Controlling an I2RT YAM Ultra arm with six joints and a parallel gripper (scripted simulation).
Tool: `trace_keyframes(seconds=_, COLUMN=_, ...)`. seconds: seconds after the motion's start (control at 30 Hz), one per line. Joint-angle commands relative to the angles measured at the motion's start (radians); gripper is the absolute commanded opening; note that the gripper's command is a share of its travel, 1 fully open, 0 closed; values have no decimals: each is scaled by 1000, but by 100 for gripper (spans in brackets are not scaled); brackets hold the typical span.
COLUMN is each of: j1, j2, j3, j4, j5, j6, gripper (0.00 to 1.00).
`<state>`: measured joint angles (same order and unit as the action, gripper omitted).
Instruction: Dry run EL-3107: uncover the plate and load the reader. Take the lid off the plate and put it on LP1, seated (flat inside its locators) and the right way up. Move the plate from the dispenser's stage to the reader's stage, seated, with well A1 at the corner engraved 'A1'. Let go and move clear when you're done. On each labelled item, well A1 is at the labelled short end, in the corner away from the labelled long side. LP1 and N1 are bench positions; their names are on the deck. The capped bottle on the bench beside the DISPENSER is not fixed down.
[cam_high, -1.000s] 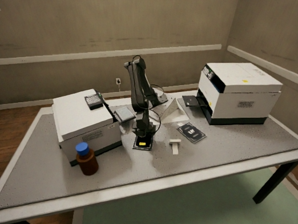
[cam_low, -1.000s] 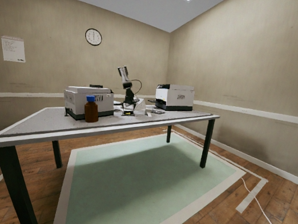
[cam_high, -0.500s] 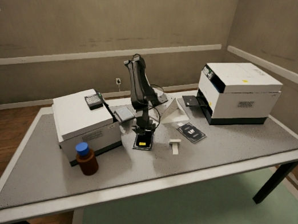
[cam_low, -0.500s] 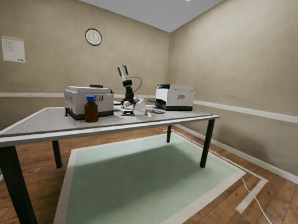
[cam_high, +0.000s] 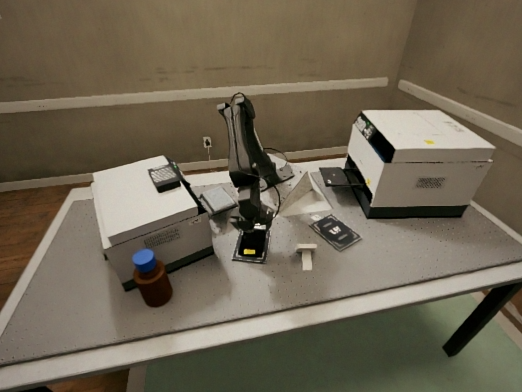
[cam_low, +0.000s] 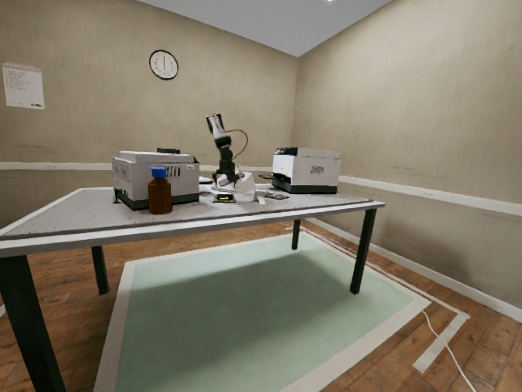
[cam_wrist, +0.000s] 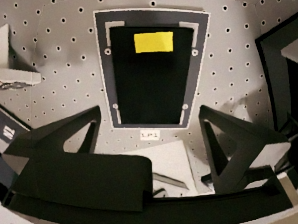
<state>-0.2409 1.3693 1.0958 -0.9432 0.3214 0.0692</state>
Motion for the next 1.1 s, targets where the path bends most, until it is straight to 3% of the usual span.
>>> trace_keyframes(seconds=0.0, j1=20, j2=-37, j3=50, j4=-37, j5=14, j6=19, gripper=100)
trace_keyframes(seconds=1.07, j1=71, j2=-69, j3=155, j4=-191, j5=32, j6=69, gripper=100)
